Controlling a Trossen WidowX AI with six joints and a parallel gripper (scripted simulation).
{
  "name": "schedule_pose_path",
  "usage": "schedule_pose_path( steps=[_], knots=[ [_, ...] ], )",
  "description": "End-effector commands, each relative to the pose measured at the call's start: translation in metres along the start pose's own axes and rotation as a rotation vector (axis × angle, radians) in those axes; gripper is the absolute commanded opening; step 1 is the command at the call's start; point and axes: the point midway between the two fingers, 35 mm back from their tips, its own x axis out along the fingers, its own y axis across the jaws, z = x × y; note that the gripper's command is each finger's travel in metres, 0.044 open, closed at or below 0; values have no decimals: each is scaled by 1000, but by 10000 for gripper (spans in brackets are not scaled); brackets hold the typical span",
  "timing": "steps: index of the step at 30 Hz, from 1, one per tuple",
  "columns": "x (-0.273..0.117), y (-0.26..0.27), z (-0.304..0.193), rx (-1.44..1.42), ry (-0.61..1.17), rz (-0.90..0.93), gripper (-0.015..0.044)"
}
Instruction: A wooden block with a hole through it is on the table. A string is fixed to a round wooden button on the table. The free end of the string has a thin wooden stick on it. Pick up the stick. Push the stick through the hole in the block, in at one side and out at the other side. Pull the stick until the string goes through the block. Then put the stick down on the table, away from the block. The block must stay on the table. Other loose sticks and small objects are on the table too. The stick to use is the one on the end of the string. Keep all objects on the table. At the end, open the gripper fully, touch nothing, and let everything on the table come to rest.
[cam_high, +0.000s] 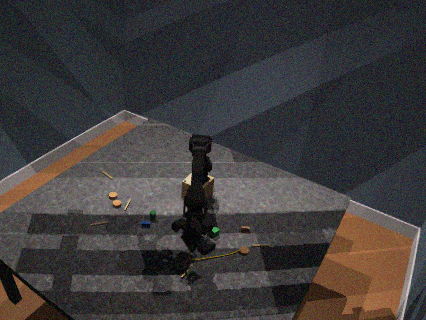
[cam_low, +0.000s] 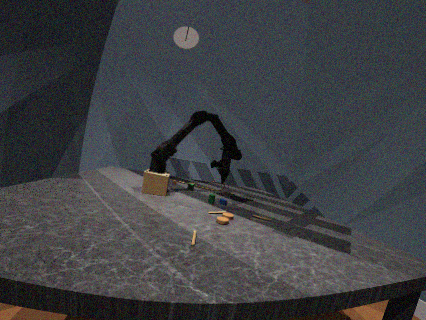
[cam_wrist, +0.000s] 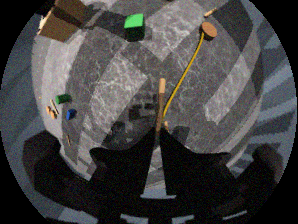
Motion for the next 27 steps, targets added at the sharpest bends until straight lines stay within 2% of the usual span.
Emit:
schedule_pose_path(
  steps=[1,27],
  knots=[
    [-1,1,-8,-2,7,2,0],
    [9,11,-17,-3,14,4,0]
  ],
)
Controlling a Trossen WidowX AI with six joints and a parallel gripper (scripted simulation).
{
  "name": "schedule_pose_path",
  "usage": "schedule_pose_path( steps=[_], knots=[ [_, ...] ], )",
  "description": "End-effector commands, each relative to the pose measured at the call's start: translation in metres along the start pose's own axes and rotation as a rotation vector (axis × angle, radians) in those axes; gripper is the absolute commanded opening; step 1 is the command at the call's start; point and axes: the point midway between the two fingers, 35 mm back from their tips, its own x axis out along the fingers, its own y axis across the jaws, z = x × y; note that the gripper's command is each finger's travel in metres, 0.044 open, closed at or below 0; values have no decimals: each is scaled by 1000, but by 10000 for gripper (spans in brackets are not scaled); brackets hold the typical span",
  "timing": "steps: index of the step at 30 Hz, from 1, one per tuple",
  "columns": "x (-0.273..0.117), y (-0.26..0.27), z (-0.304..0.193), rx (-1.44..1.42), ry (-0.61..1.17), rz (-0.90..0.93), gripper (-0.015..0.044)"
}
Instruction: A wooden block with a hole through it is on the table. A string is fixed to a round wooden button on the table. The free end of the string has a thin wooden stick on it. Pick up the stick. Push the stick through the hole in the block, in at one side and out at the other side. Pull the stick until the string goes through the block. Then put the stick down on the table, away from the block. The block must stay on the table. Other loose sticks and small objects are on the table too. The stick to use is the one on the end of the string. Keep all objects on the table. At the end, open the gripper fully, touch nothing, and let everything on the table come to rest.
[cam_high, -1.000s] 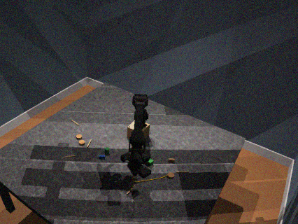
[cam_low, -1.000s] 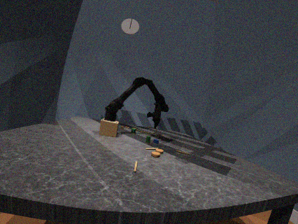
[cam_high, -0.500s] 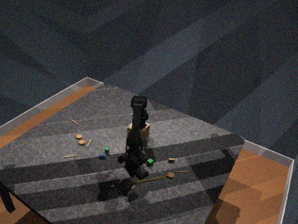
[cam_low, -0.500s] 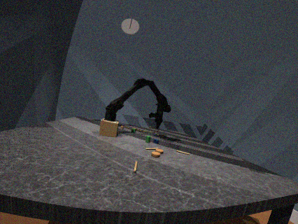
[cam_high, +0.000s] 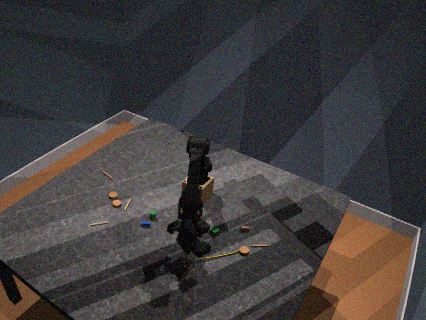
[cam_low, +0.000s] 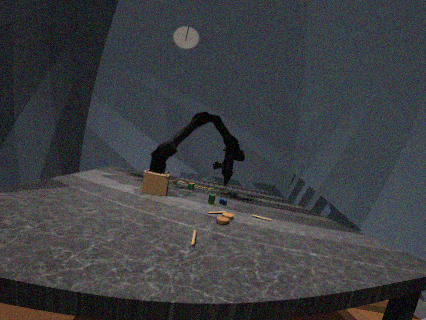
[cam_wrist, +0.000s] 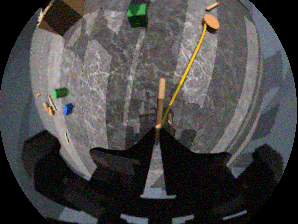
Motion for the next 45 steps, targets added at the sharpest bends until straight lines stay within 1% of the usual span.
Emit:
schedule_pose_path(
  steps=[1,45],
  knots=[
    [5,6,2,-4,-1,10,0],
    [40,43,24,-4,-6,14,0]
  ],
)
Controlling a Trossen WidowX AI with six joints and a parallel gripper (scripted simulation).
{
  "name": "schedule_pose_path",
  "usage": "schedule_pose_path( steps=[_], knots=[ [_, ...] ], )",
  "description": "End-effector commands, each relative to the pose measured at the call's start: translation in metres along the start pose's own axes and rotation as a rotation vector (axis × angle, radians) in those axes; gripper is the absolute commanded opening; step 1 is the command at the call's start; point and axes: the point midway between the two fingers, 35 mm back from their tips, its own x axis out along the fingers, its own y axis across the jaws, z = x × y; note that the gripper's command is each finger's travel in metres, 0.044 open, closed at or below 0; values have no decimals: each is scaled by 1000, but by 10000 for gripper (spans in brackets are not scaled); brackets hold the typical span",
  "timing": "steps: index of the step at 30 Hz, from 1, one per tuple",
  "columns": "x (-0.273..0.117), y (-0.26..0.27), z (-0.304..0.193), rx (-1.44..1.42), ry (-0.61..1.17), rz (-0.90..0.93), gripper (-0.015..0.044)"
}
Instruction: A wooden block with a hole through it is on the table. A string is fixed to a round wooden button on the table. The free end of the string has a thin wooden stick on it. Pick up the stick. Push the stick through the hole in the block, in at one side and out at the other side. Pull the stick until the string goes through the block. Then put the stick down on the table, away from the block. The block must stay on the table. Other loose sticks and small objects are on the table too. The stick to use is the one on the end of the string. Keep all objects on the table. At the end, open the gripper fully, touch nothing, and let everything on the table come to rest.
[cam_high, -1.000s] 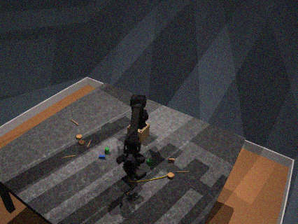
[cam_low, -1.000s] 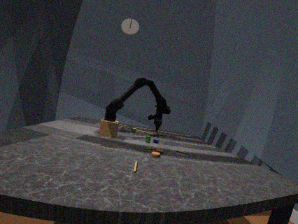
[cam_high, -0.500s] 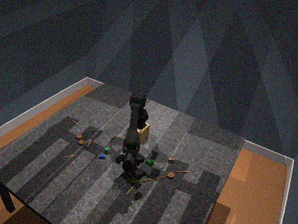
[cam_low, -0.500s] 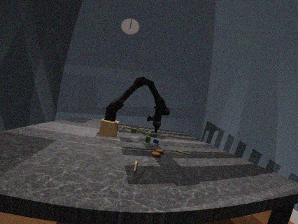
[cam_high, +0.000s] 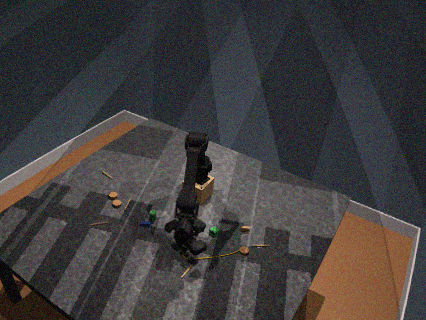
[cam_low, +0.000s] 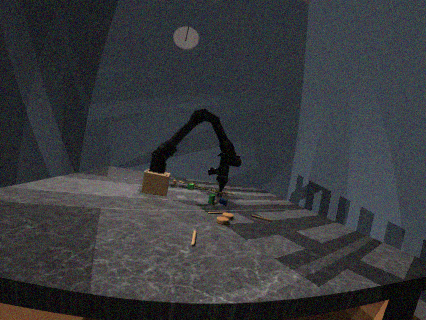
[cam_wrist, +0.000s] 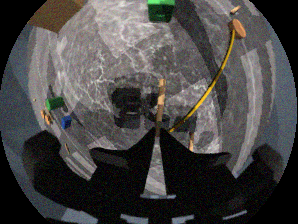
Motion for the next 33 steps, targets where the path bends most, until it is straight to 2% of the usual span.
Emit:
schedule_pose_path(
  steps=[1,33],
  knots=[
    [3,4,2,-4,-2,6,0],
    [2,1,31,-4,-3,5,0]
  ],
)
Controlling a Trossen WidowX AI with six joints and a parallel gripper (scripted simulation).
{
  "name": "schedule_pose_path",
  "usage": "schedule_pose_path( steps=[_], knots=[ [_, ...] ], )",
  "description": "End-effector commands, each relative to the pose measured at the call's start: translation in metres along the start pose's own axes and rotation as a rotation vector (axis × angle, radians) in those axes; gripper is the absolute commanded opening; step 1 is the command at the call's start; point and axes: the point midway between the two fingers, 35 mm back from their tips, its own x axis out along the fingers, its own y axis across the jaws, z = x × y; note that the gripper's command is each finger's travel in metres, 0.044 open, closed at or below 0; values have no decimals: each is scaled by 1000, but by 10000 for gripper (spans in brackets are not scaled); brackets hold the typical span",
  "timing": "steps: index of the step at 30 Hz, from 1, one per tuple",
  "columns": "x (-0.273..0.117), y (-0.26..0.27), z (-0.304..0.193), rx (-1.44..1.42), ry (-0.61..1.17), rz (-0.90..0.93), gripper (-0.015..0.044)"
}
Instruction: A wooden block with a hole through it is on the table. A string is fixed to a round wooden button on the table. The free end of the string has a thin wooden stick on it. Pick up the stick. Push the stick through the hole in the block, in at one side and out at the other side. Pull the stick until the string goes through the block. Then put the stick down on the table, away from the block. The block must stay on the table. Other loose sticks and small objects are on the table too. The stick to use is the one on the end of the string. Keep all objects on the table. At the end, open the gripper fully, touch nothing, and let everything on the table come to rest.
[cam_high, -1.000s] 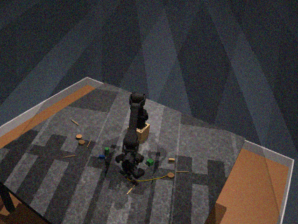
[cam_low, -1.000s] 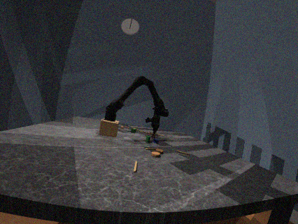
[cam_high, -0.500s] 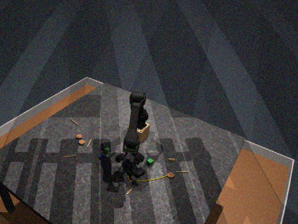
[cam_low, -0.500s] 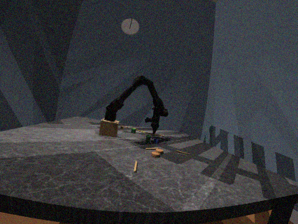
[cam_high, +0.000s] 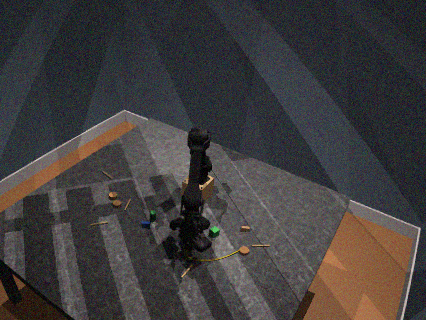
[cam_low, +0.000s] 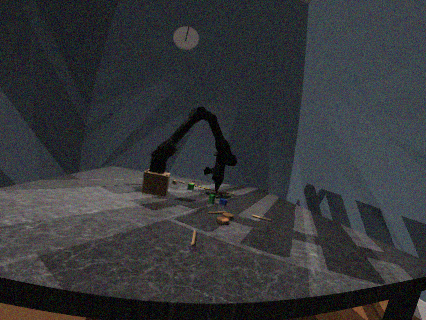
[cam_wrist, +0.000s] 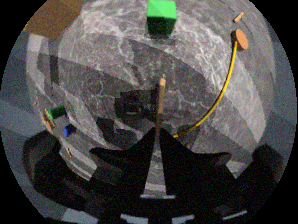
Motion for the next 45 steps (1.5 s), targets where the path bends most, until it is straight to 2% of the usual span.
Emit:
schedule_pose_path(
  steps=[1,45],
  knots=[
    [1,1,7,3,0,7,0],
    [1,4,66,3,-3,7,0]
  ],
)
